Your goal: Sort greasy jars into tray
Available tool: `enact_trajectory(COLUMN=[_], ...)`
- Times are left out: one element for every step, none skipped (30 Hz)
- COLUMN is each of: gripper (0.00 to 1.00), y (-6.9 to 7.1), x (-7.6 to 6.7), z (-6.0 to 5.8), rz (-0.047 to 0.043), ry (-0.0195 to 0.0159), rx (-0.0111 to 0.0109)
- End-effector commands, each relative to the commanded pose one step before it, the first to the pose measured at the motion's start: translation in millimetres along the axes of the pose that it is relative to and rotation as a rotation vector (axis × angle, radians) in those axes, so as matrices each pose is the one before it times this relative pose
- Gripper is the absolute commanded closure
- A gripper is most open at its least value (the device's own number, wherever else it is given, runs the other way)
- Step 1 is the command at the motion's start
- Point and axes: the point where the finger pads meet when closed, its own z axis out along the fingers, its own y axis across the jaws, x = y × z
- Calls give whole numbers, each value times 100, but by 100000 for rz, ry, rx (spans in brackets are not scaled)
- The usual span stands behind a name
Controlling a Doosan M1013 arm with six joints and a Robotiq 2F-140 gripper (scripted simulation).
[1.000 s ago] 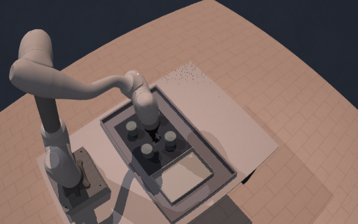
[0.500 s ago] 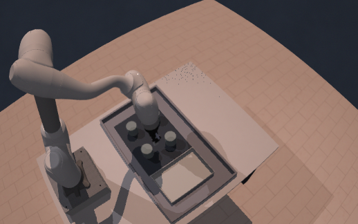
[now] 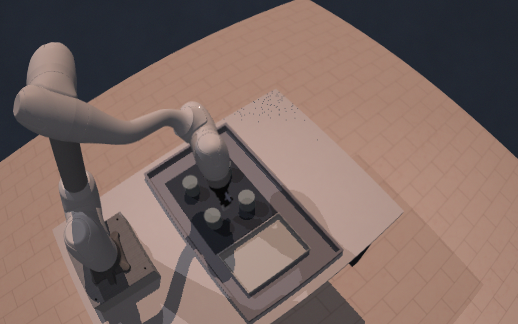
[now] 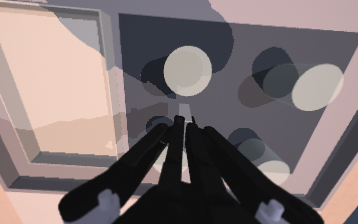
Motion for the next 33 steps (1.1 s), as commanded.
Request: enact_trajectory(gripper=[100, 100, 100, 100, 100, 100, 100, 100, 100, 100, 100, 100, 100, 100, 100, 100, 100, 100, 100, 100, 100, 100, 100, 100, 100, 100, 100, 100, 100, 100, 100, 100, 100], y=[4, 0, 0, 0, 0, 0, 0, 0, 0, 0, 0, 0, 0, 0, 0, 0, 0, 0, 0, 0, 0, 0, 0, 0, 0, 0, 0, 0, 0, 0, 0, 0, 0], x=[-2, 0, 0, 0, 0, 0, 0, 0, 0, 0, 0, 0, 0, 0, 0, 0, 0, 0, 0, 0, 0, 0, 0, 0, 0, 0, 0, 0, 0, 0, 0, 0, 0], z=[-9, 0, 0, 0, 0, 0, 0, 0, 0, 0, 0, 0, 0, 0, 0, 0, 0, 0, 0, 0, 0, 0, 0, 0, 0, 0, 0, 0, 0, 0, -764, -764, -764], rz=[-2, 0, 0, 0, 0, 0, 0, 0, 0, 0, 0, 0, 0, 0, 0, 0, 0, 0, 0, 0, 0, 0, 0, 0, 0, 0, 0, 0, 0, 0, 0, 0, 0], ry=[-14, 0, 0, 0, 0, 0, 0, 0, 0, 0, 0, 0, 0, 0, 0, 0, 0, 0, 0, 0, 0, 0, 0, 0, 0, 0, 0, 0, 0, 0, 0, 0, 0], rx=[-17, 0, 0, 0, 0, 0, 0, 0, 0, 0, 0, 0, 0, 0, 0, 0, 0, 0, 0, 0, 0, 0, 0, 0, 0, 0, 0, 0, 0, 0, 0, 0, 0])
